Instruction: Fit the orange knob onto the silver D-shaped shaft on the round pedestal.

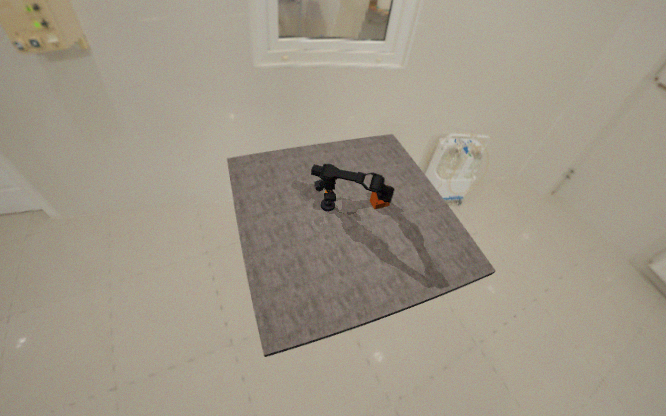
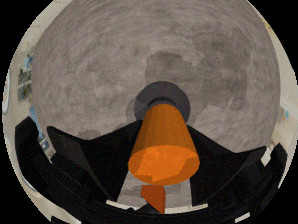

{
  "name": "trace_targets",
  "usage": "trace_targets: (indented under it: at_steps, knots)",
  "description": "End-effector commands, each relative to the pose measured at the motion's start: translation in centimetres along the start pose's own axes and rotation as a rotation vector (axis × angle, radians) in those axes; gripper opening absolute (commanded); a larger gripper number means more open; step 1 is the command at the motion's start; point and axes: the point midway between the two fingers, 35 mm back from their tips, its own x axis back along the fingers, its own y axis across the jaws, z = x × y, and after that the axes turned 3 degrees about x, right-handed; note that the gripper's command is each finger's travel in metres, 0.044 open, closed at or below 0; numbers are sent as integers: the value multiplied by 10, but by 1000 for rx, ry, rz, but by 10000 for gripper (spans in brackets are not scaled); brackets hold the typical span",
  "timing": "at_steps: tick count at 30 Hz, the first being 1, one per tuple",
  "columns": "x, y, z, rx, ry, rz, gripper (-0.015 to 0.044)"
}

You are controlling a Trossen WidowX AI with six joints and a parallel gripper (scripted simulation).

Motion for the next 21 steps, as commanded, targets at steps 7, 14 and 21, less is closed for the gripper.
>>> trace_targets:
  at_steps: [7, 14, 21]
  knots:
    - [-2, 2, 3, -867, -4, 1, 0]
    - [-2, 0, 7, -1109, -4, 0, 0]
    - [1, 0, 7, -1109, -4, 0, 0]
